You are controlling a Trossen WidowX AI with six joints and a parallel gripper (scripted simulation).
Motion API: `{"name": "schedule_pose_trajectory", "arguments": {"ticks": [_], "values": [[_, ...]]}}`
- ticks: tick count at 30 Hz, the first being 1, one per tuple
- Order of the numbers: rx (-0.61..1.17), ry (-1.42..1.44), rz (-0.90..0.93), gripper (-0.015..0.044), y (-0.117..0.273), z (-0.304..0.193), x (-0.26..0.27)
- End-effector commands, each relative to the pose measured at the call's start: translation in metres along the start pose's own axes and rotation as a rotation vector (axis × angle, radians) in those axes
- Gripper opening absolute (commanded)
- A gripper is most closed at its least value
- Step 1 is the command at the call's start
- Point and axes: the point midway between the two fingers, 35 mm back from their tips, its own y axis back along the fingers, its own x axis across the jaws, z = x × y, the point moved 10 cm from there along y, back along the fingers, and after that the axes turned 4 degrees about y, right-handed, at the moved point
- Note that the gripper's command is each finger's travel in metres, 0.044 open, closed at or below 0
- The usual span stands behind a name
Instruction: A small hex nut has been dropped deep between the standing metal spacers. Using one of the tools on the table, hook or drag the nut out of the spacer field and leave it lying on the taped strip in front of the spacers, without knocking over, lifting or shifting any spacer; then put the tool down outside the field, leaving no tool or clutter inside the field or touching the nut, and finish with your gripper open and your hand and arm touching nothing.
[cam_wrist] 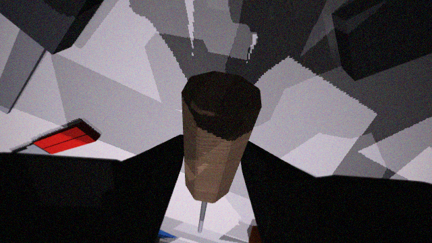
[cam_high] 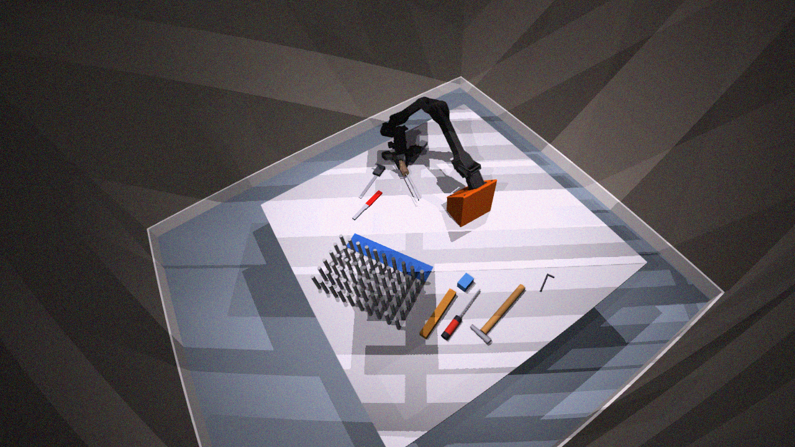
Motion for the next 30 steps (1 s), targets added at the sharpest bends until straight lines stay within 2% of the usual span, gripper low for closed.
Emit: {"name": "schedule_pose_trajectory", "arguments": {"ticks": [1, 15, 30], "values": [[0.011, 0.004, 0.001, 0.0000, -0.008, 0.000, -0.002], [0.011, 0.004, 0.001, 0.0000, -0.027, 0.005, -0.009], [0.000, 0.000, -0.002, 0.0394, -0.022, 0.006, -0.008]]}}
